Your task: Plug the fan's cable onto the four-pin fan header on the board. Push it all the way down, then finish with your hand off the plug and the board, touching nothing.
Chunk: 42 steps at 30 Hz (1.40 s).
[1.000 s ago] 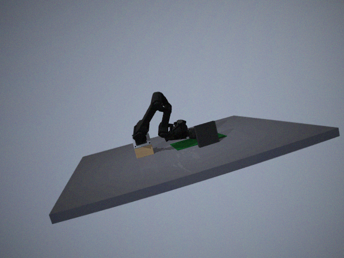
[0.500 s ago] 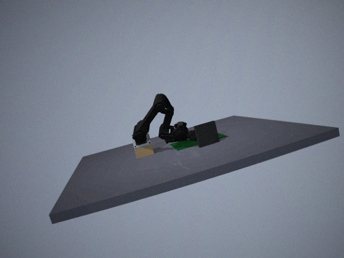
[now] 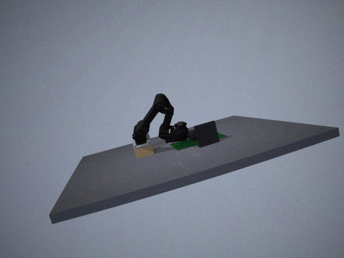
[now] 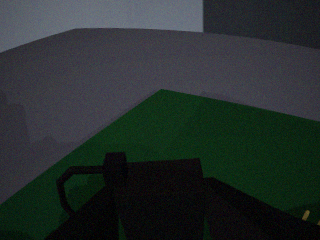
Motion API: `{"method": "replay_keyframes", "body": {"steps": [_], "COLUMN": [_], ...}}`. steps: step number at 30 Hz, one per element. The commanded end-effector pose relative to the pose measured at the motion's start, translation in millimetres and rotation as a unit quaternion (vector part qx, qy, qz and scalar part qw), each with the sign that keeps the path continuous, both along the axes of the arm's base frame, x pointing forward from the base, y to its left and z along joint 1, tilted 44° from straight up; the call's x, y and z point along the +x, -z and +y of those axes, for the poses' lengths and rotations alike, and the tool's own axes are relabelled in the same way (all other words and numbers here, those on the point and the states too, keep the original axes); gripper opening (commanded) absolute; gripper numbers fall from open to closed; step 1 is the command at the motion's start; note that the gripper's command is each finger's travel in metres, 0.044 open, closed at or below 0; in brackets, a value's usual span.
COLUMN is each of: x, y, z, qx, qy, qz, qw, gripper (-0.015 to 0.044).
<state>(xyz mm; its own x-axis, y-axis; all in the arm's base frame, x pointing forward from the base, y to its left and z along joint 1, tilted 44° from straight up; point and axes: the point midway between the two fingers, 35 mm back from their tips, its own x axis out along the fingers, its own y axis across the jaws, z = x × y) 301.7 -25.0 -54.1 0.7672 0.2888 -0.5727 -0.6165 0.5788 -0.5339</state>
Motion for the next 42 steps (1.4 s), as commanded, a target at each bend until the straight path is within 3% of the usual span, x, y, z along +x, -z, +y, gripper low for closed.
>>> {"method": "replay_keyframes", "body": {"steps": [1,27,35,42], "x": [-0.4,-0.4,0.0,0.0], "y": [0.2,0.2,0.0,0.0], "z": [0.1,0.1,0.0,0.0], "qx": [0.0,0.0,0.0,0.0], "qy": [0.001,0.001,0.0,0.0], "qz": [0.001,0.001,0.0,0.0], "qw": [1.0,1.0,1.0,1.0], "gripper": [0.0,0.0,0.0205,0.0205]}}
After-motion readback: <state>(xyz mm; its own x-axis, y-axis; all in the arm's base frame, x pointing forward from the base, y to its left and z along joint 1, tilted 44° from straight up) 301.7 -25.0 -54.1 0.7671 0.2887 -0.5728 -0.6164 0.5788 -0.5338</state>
